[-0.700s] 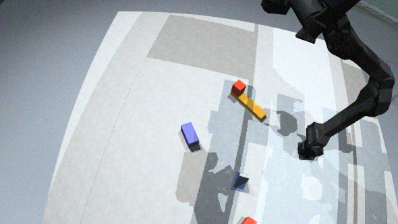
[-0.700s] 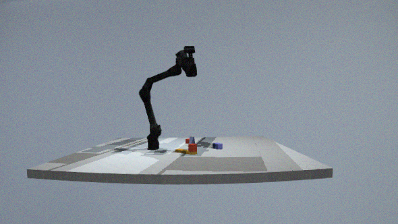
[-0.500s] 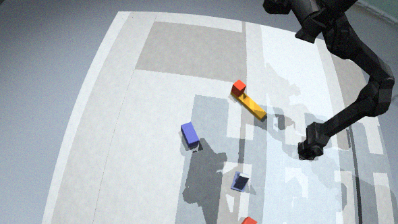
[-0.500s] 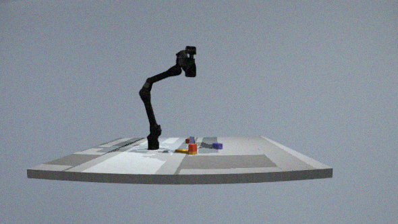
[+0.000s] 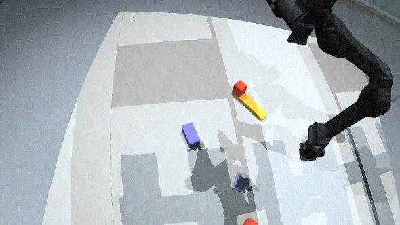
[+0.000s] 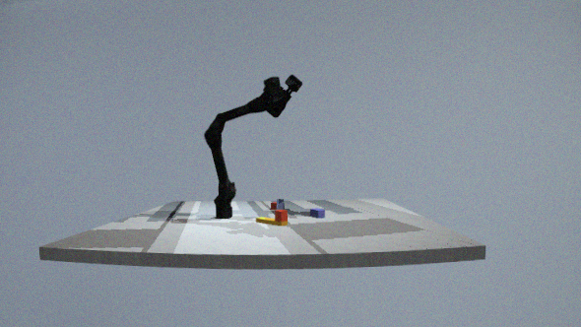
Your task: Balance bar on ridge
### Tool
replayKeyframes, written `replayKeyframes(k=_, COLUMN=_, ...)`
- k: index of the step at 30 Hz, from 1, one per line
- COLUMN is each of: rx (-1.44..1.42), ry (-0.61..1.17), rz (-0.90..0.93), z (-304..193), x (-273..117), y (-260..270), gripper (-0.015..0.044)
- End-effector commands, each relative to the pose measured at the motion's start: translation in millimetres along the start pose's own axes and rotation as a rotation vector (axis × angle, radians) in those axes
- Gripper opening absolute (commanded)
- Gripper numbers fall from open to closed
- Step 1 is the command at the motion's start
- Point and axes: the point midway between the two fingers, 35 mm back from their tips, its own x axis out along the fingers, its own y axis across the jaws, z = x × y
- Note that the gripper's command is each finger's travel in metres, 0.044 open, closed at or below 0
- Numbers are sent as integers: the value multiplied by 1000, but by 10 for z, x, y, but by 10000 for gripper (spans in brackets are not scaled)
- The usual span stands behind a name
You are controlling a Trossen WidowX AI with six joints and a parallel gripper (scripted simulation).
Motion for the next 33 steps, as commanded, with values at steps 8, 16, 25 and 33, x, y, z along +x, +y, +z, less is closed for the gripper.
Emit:
replayKeyframes(k=8, rx=-454, ry=92, rz=-2, z=-304, x=128, y=-170, gripper=315)
replayKeyframes(k=16, rx=-778, ry=168, rz=9, z=-499, x=207, y=-322, gripper=315)
replayKeyframes(k=25, rx=-1134, ry=264, rz=39, z=-707, x=280, y=-523, gripper=315)
replayKeyframes(k=33, rx=-1438, ry=360, rz=85, z=-881, x=327, y=-726, gripper=315)
